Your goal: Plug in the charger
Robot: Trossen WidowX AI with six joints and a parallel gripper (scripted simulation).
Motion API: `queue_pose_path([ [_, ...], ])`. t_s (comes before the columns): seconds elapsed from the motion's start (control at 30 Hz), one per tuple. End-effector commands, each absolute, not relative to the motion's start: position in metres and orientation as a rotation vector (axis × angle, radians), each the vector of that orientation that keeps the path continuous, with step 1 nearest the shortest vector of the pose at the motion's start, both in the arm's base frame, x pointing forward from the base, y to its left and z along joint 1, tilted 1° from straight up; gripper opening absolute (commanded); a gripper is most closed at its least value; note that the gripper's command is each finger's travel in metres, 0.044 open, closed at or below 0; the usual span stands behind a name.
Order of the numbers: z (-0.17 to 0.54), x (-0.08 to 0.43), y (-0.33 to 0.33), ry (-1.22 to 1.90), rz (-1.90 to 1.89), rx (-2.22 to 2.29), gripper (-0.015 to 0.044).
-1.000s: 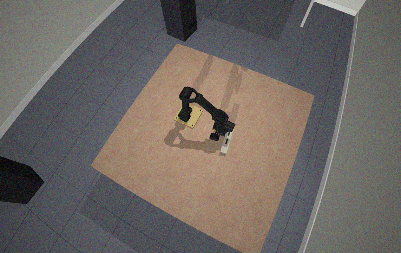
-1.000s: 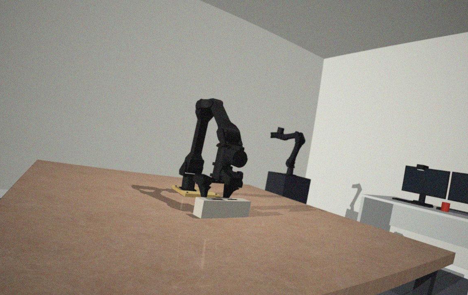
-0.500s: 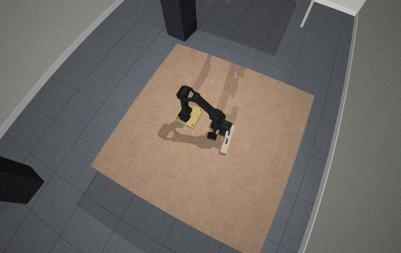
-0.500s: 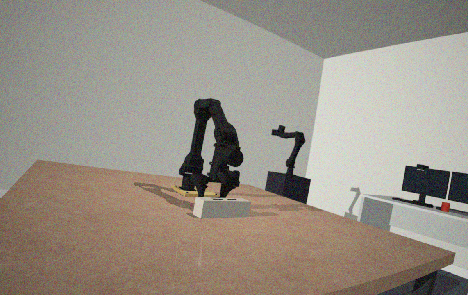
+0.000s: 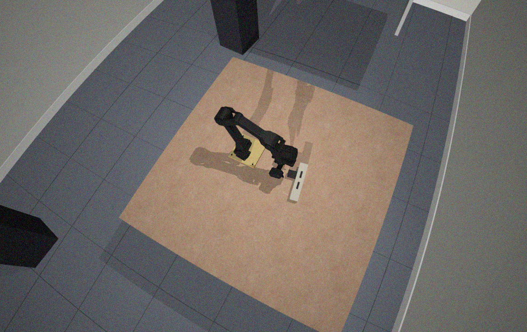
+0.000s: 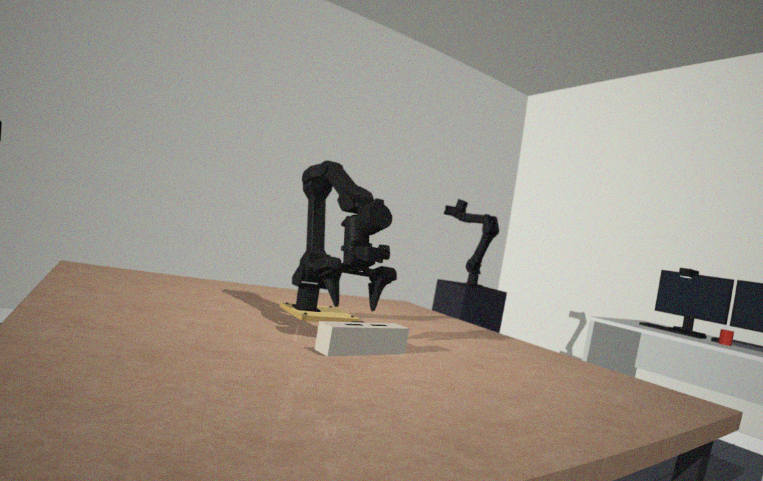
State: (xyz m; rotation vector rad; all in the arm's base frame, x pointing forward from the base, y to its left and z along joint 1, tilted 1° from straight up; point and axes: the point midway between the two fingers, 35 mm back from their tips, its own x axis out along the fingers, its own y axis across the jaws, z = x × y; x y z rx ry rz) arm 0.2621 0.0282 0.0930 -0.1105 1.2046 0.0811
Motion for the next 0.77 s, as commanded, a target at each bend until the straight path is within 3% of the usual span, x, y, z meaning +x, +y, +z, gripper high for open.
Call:
queue_pose_path([
  [0.0,0.1158,0.2615,0.0296,1.035,0.047,-0.044,0.0440],
  [0.73,0.1170,0.2616,0.0297,1.026,0.045,-0.040,0.0440],
])
